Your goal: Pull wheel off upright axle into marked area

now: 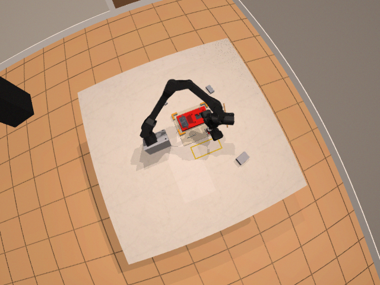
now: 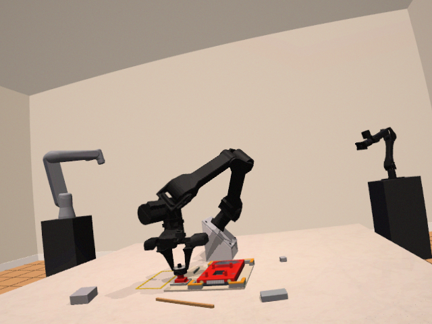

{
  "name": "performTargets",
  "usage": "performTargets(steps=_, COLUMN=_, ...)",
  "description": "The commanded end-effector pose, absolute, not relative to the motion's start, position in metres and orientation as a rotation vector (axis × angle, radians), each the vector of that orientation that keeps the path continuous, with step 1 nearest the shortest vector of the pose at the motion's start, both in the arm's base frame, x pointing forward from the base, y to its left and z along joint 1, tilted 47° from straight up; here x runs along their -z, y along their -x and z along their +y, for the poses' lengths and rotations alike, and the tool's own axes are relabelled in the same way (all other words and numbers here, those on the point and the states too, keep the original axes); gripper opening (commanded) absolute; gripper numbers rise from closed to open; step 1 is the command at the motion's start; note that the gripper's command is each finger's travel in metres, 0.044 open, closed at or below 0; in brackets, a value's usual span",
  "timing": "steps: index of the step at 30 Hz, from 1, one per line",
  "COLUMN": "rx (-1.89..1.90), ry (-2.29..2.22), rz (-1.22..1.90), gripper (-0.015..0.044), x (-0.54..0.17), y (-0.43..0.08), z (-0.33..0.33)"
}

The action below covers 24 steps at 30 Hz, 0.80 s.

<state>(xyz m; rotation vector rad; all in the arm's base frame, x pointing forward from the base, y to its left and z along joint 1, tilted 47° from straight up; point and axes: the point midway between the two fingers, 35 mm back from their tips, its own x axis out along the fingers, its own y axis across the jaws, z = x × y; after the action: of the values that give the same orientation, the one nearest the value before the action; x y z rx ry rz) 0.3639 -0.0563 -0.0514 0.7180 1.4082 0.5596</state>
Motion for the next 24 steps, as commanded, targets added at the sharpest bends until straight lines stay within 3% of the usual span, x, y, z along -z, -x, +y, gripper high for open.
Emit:
performTargets(steps=1, rx=-0.51, ry=-0.752, rz=1.392, gripper=0.0, x=0.034, y=-0.358, z=-0.08)
performTargets(steps=24, rx=-0.505, ry=-0.761, rz=1.4, gripper=0.0, x=0.031, y=-0.336, z=-0.112)
